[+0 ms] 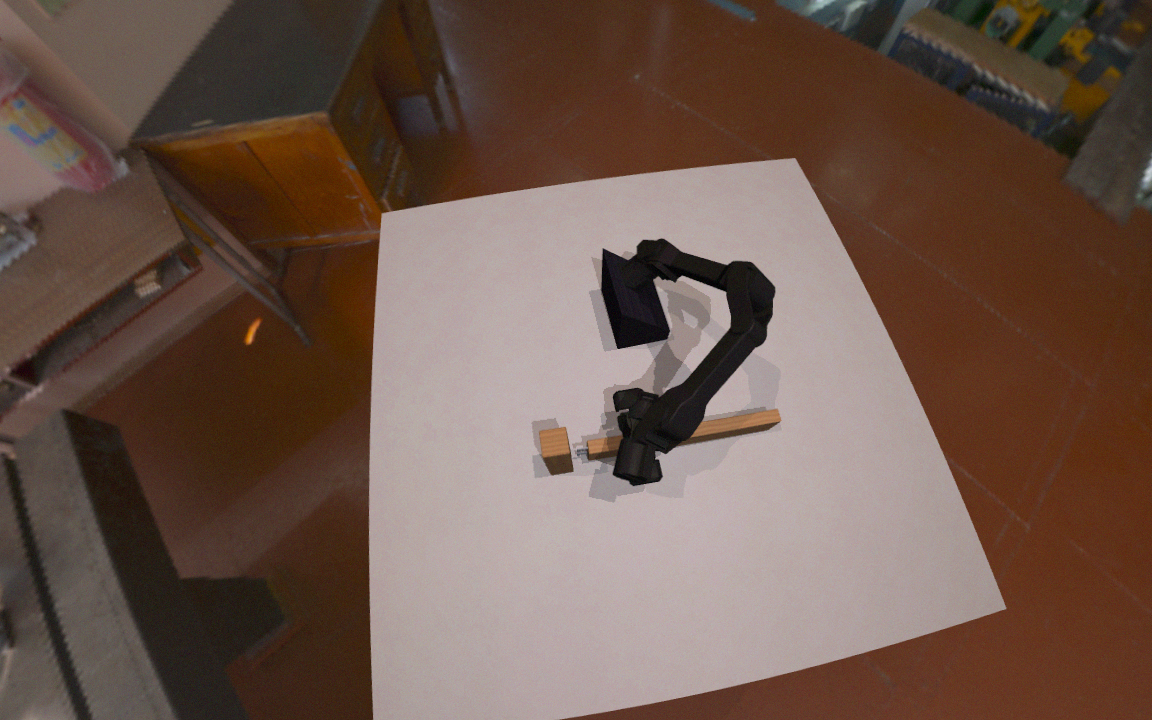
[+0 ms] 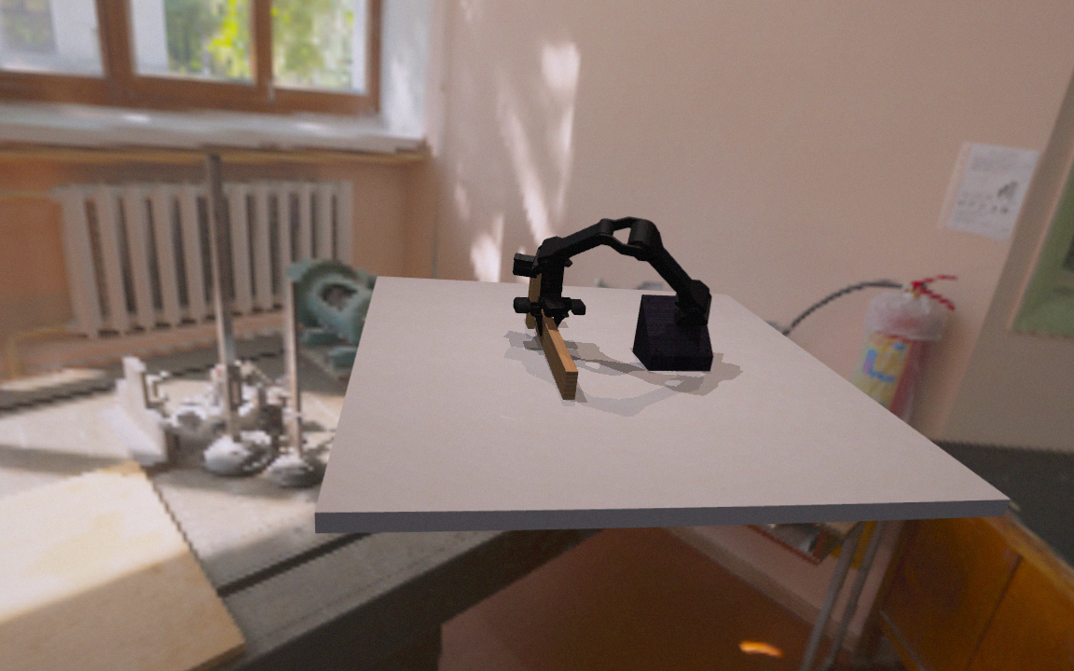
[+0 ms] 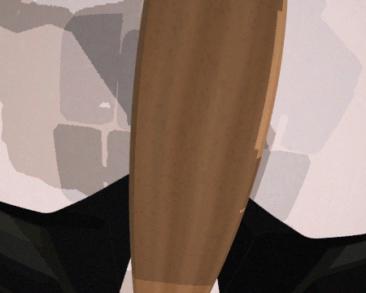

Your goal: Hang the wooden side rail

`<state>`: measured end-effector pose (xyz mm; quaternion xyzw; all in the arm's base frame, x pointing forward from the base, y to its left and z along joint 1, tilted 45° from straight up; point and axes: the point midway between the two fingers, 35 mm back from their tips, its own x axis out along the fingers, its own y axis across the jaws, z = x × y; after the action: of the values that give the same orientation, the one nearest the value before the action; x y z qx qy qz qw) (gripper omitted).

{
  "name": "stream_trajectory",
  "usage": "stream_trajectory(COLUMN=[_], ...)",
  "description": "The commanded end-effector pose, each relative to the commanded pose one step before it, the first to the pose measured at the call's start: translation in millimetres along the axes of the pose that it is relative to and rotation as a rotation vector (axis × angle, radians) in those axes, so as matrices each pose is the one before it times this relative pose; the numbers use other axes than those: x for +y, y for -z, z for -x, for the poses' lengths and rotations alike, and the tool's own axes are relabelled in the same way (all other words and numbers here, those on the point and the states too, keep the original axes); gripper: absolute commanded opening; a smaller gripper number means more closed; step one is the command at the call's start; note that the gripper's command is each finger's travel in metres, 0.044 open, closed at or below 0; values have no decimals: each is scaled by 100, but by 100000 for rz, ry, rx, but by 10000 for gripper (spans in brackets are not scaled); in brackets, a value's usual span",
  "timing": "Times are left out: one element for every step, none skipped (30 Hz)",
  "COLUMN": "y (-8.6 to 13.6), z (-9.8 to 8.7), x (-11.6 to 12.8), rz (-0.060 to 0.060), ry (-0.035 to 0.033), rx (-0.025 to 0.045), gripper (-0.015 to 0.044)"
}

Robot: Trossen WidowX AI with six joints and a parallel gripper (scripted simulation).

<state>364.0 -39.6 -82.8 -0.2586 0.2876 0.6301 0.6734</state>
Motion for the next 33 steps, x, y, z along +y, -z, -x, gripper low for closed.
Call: stream_trajectory(y=[177, 0, 0, 0, 0, 0, 0, 0, 0, 0, 0, 0, 0, 0, 0, 0, 0, 0, 0, 0, 0, 0, 0, 0, 0, 0, 0, 0, 0, 0, 0, 0, 0], z=[562, 17, 17, 17, 17, 17, 17, 17, 17, 17, 17, 17, 17, 17, 17, 17, 17, 17, 17, 17, 17, 17, 17, 17, 17, 17, 17, 17, 17, 17, 17, 17, 17], x=[-156, 0, 0, 0, 0, 0, 0, 0, 0, 0, 0, 0, 0, 0, 0, 0, 0, 0, 0, 0, 0, 0, 0, 0, 0, 0, 0, 0, 0, 0, 0, 0, 0], rz=[103, 0, 0, 0, 0, 0, 0, 0, 0, 0, 0, 0, 0, 0, 0, 0, 0, 0, 0, 0, 0, 0, 0, 0, 0, 0, 0, 0, 0, 0, 0, 0, 0], ry=[1183, 0, 0, 0, 0, 0, 0, 0, 0, 0, 0, 0, 0, 0, 0, 0, 0, 0, 0, 0, 0, 0, 0, 0, 0, 0, 0, 0, 0, 0, 0, 0, 0], rx=[372, 1, 1, 1, 1, 1, 1, 1, 1, 1, 1, 1, 1, 1, 1, 1, 1, 1, 1, 1, 1, 1, 1, 1, 1, 1, 1, 1, 1, 1, 1, 1, 1], gripper=[0, 0, 0, 0, 0, 0, 0, 0, 0, 0, 0, 0, 0, 0, 0, 0, 0, 0, 0, 0, 0, 0, 0, 0, 0, 0, 0, 0, 0, 0, 0, 0, 0])
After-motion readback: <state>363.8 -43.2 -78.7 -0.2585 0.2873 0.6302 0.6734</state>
